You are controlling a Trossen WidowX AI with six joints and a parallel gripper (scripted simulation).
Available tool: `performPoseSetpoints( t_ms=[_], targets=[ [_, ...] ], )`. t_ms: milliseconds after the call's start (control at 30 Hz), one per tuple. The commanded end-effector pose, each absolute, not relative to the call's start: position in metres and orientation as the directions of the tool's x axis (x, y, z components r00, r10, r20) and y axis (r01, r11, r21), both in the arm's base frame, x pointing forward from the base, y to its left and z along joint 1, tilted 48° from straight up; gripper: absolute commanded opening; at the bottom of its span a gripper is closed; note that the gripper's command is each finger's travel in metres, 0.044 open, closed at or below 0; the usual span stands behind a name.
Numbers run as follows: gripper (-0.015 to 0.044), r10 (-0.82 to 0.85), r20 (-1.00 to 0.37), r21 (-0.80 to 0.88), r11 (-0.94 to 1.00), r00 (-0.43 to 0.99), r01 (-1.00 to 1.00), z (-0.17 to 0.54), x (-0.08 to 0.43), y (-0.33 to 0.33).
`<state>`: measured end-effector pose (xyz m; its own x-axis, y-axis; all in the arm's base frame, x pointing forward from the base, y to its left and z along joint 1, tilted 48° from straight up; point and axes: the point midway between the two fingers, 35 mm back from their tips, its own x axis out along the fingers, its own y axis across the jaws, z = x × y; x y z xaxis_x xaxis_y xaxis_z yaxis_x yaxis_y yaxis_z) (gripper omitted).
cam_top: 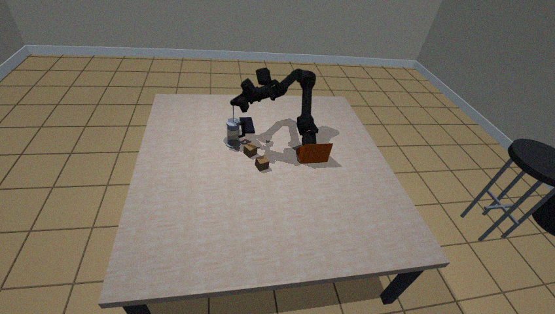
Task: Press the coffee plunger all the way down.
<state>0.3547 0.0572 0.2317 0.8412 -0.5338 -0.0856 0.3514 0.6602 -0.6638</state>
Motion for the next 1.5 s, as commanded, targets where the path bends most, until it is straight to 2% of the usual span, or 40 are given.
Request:
performPoseSetpoints(
  t_ms=[0, 1467],
  targets=[
    [0.0121, -0.551, -0.100, -0.682, 0.644, 0.828, 0.346, 0.217, 0.357, 0.045],
    [0.0121, -0.551, -0.094, -0.684, 0.641, 0.829, 0.349, 0.178, 0.368, -0.008]
  ],
)
